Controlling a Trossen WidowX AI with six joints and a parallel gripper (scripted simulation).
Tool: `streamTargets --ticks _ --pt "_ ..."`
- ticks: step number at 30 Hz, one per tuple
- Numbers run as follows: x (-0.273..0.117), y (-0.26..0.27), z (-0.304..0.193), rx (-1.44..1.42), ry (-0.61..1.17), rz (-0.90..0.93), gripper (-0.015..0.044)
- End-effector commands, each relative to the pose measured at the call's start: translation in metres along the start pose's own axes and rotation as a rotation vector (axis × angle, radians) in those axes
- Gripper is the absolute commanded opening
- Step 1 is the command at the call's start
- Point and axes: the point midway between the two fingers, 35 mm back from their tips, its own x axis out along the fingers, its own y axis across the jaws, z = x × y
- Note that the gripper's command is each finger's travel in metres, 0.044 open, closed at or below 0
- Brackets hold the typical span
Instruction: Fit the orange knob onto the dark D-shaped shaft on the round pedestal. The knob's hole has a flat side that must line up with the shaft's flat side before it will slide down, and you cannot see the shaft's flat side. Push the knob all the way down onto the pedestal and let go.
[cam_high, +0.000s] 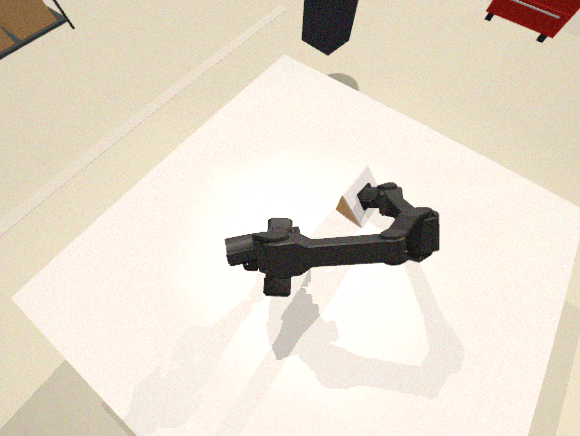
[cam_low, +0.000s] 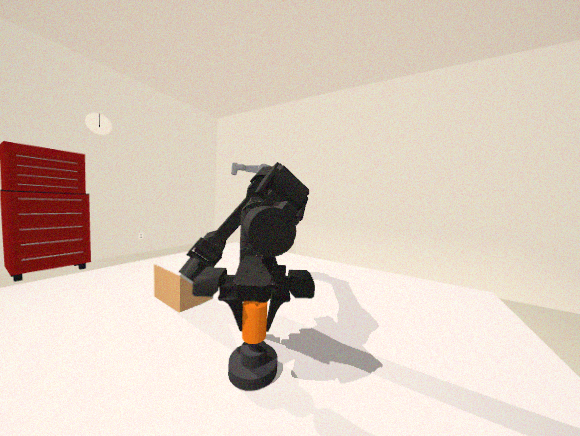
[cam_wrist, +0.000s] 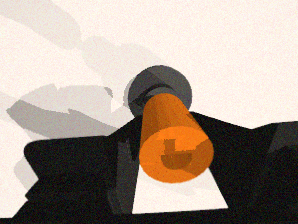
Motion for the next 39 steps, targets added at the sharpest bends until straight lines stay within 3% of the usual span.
streamTargets --ticks 1,31,39 --pt "0.0007 -0.0017 0.0001 0.011 -0.003 0.0 0.0" --pt "-0.0023 0.0011 -0.0001 0.011 -0.003 0.0 0.0" --pt "-0.0019 -0.0006 0.0014 0.22 -0.003 0.0 0.0"
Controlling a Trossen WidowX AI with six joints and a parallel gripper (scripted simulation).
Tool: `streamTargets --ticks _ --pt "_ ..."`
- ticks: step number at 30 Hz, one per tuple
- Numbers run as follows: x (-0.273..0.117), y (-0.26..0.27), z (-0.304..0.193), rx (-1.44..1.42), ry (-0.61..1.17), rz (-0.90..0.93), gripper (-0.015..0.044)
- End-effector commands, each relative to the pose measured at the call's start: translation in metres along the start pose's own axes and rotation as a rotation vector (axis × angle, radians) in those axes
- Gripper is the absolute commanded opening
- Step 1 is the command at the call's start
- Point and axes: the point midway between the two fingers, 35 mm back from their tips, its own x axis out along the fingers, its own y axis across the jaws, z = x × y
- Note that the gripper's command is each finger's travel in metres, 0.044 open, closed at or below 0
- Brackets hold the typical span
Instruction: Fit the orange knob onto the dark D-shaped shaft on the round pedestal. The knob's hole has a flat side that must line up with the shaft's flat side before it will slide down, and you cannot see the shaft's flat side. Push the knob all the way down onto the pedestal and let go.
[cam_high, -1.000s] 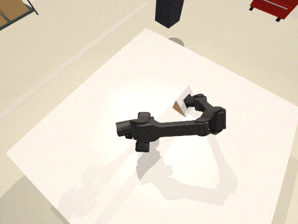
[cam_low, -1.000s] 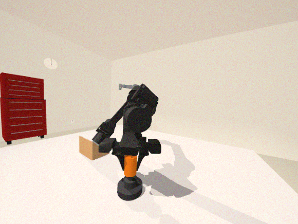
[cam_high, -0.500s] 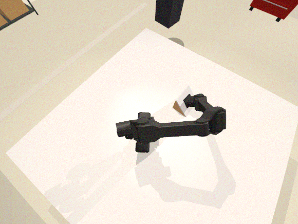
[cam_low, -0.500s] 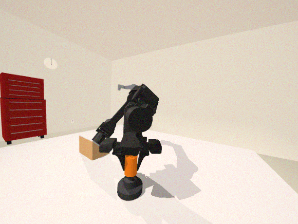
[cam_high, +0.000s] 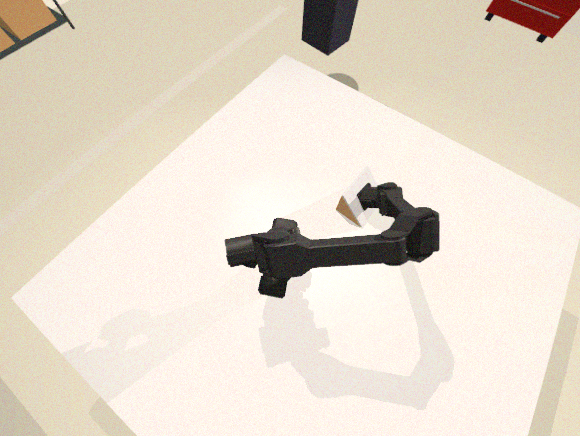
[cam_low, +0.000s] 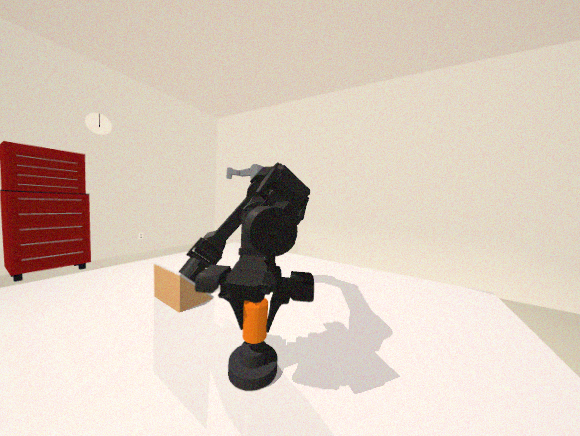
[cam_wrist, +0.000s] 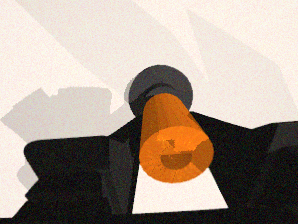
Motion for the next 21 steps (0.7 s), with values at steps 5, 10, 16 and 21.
streamTargets --ticks 5,10,16,21 --pt "-0.0009 -0.0022 0.0017 0.072 -0.003 0.002 0.0" --pt "0.0016 -0.0022 0.0009 0.072 -0.003 0.002 0.0" --pt "0.0031 -0.0008 -0.0001 0.072 -0.003 0.002 0.0" --pt "0.0026 -0.0003 -0.0002 0.072 -0.003 0.002 0.0"
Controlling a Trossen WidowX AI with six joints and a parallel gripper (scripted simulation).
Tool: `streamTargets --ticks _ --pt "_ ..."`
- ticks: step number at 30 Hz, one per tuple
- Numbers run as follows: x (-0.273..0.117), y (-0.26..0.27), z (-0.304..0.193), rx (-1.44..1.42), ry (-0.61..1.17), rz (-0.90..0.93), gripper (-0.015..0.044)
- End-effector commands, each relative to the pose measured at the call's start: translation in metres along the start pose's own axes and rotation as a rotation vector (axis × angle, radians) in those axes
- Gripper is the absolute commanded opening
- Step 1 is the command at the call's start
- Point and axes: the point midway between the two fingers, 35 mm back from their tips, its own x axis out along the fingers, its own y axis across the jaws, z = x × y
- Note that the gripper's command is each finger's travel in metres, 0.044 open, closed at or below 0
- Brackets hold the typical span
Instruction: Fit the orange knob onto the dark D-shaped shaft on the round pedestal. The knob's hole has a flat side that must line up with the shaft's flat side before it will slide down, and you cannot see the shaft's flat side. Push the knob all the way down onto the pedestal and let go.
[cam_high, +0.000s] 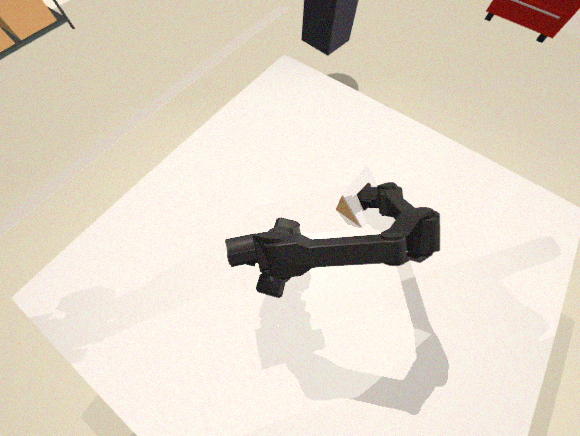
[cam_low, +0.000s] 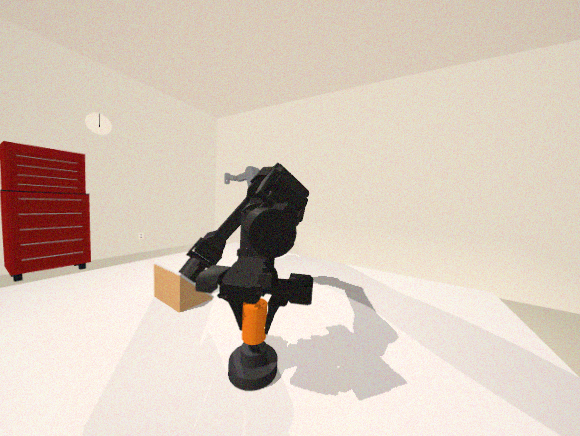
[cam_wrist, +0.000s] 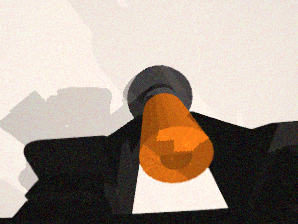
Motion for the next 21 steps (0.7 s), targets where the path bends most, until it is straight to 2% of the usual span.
streamTargets --ticks 1,21 --pt "0.0002 0.0011 -0.0003 0.002 0.0 0.001 0.0" --pt "-0.0045 0.0014 0.0003 0.011 0.0 0.001 0.0"
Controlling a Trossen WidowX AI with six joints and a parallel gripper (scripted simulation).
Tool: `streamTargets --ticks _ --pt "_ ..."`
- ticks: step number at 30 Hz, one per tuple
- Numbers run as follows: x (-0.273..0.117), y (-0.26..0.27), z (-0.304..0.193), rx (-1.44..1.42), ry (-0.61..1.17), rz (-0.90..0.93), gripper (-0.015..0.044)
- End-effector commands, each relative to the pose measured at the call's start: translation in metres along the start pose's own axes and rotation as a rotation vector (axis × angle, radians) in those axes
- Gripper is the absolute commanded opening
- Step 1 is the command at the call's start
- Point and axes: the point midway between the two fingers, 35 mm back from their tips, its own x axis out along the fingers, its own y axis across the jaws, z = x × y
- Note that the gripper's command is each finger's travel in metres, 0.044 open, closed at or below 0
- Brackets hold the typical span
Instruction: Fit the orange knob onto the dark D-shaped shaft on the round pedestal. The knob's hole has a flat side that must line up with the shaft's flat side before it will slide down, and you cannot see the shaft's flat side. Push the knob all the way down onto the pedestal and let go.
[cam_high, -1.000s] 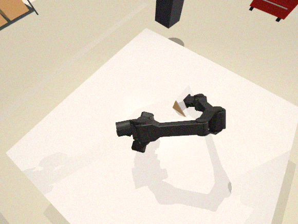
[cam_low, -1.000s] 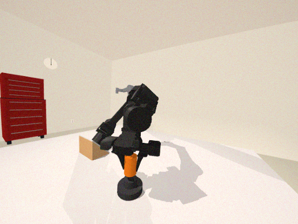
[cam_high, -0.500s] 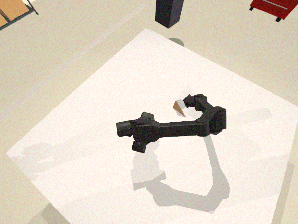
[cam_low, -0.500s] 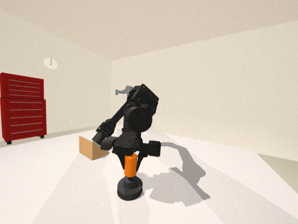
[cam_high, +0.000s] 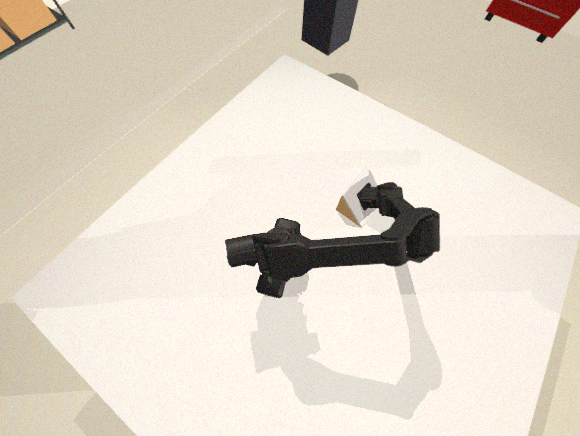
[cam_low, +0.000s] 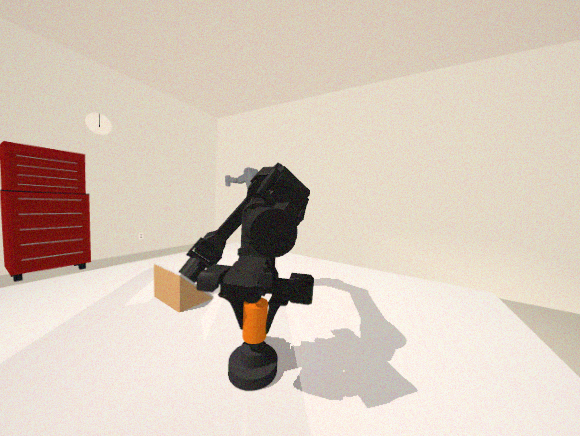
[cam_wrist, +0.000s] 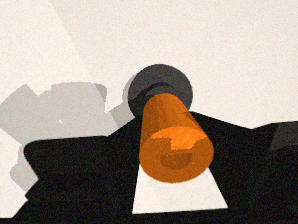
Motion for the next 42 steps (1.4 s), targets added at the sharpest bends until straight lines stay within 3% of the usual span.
streamTargets --ticks 1,7,42 --pt "-0.0034 0.0004 0.0013 0.022 -0.004 0.004 0.0" --pt "-0.0029 -0.001 0.0032 0.206 -0.004 0.004 0.0" --pt "-0.0005 0.0004 0.0016 0.206 -0.004 0.004 0.0"
